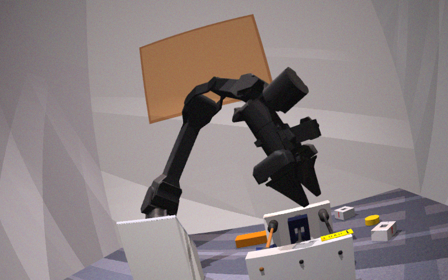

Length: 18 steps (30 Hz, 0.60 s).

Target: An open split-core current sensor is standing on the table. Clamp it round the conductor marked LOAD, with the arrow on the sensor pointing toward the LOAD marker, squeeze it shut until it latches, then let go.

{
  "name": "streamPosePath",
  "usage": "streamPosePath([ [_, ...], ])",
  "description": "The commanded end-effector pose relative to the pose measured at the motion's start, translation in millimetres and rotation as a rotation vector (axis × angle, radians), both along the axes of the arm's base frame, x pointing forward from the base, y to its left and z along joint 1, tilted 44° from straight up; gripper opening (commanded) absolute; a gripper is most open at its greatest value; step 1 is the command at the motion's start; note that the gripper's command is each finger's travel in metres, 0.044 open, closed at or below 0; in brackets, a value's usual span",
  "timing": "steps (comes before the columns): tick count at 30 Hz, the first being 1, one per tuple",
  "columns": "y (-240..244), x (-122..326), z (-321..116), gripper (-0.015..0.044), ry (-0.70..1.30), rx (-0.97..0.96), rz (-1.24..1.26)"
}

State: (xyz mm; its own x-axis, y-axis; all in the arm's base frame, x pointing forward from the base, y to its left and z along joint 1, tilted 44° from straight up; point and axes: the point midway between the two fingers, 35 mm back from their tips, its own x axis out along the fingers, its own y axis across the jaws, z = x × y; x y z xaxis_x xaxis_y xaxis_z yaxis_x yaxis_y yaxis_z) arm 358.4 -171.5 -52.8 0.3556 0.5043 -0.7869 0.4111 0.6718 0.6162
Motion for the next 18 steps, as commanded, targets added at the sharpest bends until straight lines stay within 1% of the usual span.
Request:
streamPosePath([
  [1,39.2,-6.5,22.4,0.0309,-0.037,0.005,0.079],
  [2,52.4,-11.0,29.4,0.0290,-0.049,0.007,0.104],
  [8,128.6,-51.0,61.8,0.0290,-0.125,0.018,0.256],
  [14,194.7,-109.9,76.5,0.0290,-0.200,0.037,0.407],
  [16,207.1,-124.4,77.3,0.0290,-0.216,0.042,0.439],
  [18,208.6,-126.3,77.3,0.0290,-0.218,0.043,0.444],
])
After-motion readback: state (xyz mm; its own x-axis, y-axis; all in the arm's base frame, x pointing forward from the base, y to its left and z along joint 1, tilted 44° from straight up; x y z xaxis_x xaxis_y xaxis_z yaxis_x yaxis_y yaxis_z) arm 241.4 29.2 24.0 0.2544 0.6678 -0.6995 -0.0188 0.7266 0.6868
